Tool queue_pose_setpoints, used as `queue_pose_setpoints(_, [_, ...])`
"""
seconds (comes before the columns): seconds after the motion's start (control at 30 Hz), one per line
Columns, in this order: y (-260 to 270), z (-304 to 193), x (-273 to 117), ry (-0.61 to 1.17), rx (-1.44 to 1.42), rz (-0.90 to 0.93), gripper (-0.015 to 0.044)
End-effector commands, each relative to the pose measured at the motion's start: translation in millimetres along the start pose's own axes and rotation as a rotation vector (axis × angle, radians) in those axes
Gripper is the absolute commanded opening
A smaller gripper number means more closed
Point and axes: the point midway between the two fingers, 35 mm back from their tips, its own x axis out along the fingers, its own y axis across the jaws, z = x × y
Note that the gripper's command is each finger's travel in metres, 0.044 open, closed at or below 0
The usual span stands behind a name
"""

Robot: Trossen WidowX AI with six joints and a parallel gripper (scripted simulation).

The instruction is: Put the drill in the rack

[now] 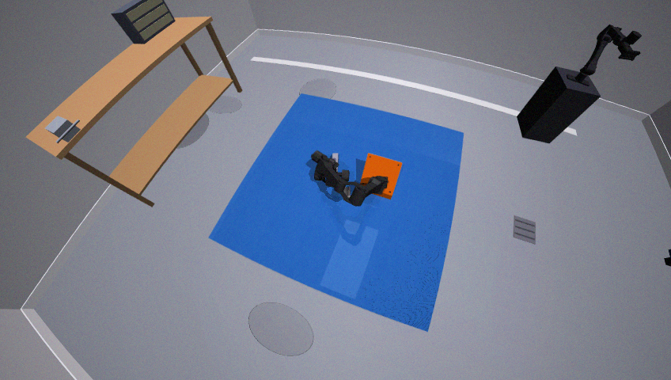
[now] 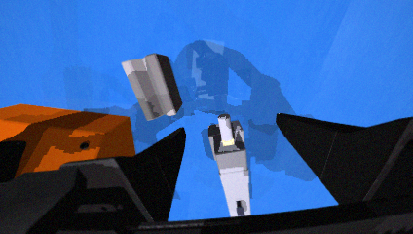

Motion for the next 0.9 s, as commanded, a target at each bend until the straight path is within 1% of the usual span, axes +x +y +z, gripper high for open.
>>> queue_pose_setpoints(0.0, [4.0,4.4,3.9,-0.008,-0.055,-0.002,0.0440])
queue_pose_setpoints(0.43, [3.8,3.9,5.4,-0.008,-0.055,-0.002,0.0440])
queue_pose_setpoints(0.87, [2.4,-2.0,25.0,-0.007,-0.055,-0.002,0.0440])
